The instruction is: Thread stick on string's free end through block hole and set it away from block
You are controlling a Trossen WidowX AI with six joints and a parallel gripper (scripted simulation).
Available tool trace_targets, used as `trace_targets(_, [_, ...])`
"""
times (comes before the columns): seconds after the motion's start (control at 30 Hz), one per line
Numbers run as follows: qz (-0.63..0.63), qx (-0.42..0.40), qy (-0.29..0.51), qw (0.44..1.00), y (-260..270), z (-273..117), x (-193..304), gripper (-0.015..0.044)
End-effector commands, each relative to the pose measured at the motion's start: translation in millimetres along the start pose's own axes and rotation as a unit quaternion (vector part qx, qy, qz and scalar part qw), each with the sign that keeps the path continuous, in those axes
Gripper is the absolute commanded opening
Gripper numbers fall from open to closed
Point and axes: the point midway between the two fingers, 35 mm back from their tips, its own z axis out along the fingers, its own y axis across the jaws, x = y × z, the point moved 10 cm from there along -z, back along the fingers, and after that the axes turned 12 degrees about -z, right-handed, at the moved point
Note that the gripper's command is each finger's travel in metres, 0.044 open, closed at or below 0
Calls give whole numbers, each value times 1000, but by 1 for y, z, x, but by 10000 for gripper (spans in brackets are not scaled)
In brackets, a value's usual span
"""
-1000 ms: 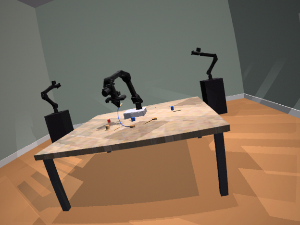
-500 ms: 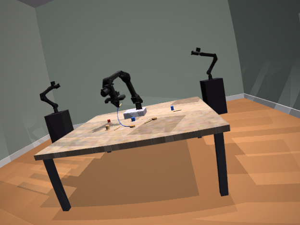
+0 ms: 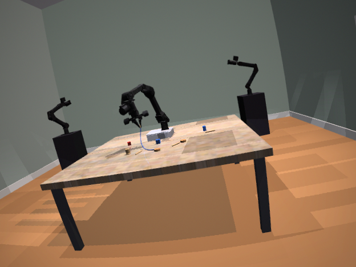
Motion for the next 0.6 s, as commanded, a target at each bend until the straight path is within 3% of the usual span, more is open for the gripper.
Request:
trace_targets(0.0, [-80,4,4,997,1,0,-1,0])
trace_targets(0.57, [-364,4,11,931,3,0,-2,0])
